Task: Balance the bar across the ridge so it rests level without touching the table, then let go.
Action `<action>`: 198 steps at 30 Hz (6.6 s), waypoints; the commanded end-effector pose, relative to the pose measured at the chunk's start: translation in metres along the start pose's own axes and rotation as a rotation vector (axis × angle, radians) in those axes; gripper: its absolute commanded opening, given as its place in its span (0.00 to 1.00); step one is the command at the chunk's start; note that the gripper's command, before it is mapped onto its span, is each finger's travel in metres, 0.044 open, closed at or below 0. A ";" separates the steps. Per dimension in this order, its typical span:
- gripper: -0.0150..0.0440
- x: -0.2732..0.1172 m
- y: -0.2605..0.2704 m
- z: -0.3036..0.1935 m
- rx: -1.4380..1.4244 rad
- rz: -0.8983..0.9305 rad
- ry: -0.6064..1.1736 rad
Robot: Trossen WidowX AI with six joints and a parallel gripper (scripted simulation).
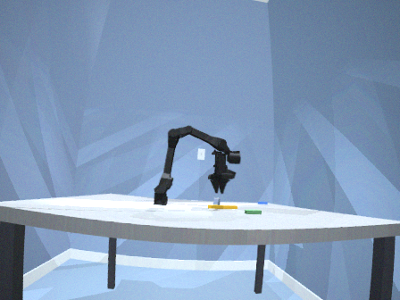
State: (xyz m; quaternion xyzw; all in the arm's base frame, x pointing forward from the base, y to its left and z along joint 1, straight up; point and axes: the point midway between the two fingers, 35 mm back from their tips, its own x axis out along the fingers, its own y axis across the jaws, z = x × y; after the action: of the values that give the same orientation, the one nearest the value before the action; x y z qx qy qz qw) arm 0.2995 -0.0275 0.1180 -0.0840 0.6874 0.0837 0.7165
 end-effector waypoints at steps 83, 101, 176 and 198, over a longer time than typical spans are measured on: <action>0.25 0.019 -0.004 0.000 -0.001 -0.001 0.017; 0.25 -0.026 -0.003 -0.003 -0.003 -0.003 0.018; 0.25 0.015 0.113 0.021 -0.548 0.011 0.014; 0.25 0.016 0.113 0.021 -0.548 0.011 0.014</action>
State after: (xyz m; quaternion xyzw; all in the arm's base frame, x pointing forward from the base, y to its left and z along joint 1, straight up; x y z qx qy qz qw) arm 0.2937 0.0875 0.1026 -0.2702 0.6453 0.2688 0.6621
